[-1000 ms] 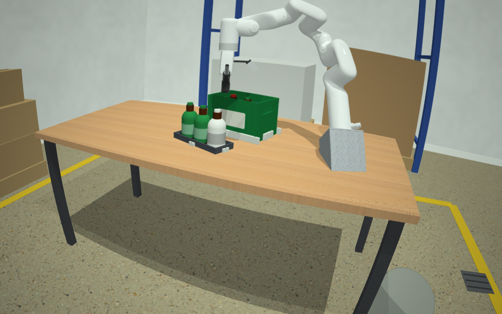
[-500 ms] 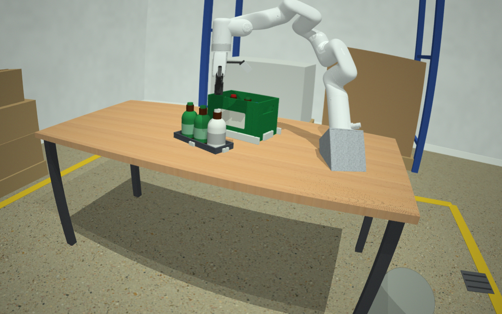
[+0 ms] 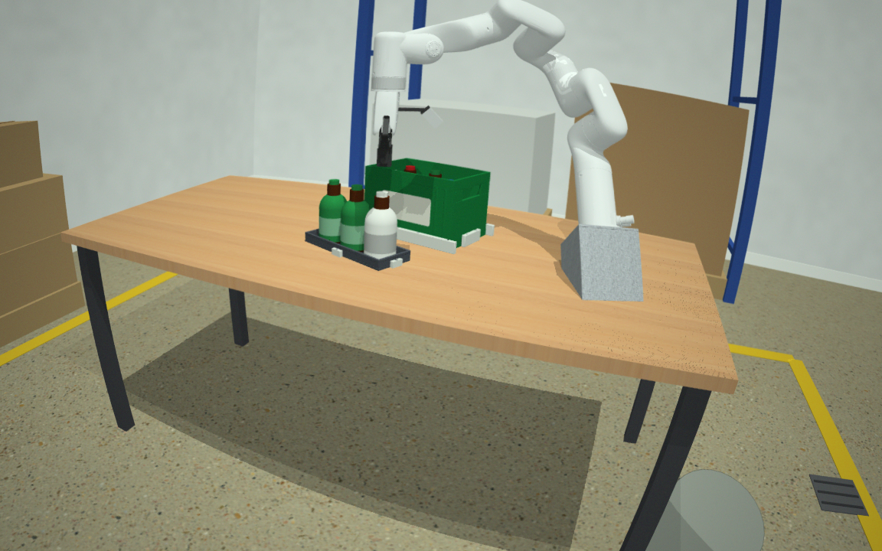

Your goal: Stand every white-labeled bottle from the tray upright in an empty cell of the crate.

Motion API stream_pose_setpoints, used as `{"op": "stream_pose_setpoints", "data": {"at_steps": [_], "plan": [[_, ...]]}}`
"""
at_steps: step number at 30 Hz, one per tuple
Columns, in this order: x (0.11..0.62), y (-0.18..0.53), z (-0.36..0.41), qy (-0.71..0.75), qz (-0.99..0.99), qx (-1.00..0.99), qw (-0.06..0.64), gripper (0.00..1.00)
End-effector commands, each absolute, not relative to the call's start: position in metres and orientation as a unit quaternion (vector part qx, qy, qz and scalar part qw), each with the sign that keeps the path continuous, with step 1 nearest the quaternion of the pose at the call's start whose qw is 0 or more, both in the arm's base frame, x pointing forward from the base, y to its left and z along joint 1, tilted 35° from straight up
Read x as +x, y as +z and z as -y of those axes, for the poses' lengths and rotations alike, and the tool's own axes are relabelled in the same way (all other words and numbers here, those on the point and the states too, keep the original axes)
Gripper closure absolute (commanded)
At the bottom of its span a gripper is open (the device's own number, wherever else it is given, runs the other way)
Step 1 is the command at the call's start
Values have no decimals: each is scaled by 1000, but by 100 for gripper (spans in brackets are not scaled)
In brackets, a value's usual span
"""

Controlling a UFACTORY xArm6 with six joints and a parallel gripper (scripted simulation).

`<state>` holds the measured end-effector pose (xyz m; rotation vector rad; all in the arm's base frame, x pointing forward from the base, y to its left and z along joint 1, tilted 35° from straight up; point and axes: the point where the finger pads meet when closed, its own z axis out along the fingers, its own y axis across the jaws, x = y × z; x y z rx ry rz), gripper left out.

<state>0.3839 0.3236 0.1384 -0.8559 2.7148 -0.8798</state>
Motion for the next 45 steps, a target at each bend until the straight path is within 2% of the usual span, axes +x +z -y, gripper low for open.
{"op": "stream_pose_setpoints", "data": {"at_steps": [1, 45], "plan": [[384, 140, -325, -293, -908, -286, 83, 35], [398, 107, -306, -293, -908, -286, 83, 35]]}}
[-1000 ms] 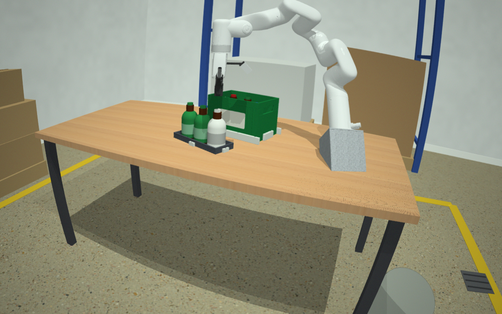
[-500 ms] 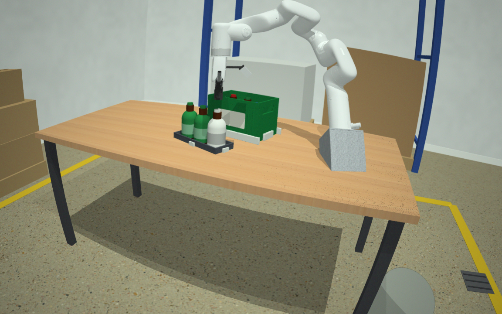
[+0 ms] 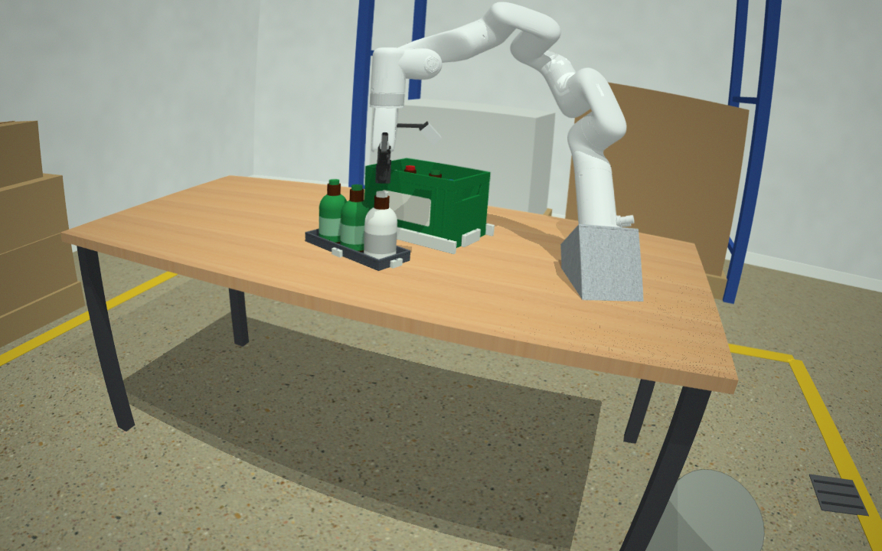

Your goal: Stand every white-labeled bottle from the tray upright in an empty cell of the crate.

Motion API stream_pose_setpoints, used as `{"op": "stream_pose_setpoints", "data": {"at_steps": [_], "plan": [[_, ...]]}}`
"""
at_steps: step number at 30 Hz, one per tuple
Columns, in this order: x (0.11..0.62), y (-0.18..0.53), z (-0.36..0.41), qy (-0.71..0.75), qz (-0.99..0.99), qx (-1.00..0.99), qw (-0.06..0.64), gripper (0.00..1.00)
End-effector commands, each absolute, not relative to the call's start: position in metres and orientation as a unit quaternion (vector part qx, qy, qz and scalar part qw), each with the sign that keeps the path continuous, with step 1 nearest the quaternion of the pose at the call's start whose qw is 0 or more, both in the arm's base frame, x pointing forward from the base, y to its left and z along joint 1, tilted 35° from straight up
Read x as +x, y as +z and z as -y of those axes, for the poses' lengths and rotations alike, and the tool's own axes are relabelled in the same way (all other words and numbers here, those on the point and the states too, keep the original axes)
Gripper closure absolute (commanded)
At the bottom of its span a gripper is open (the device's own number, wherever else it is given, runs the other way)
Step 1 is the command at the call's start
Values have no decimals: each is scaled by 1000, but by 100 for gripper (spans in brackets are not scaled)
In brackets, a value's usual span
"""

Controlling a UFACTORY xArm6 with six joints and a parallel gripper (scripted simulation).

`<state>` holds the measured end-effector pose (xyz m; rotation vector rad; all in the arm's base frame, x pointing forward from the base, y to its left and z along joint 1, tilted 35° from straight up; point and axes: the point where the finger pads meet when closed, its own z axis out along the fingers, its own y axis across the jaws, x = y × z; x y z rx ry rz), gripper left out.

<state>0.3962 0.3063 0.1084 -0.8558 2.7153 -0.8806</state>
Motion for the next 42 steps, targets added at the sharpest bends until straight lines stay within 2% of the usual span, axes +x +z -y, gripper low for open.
{"op": "stream_pose_setpoints", "data": {"at_steps": [1, 42], "plan": [[398, 107, -306, -293, -908, -286, 83, 35], [401, 102, -304, -293, -908, -286, 83, 35]]}}
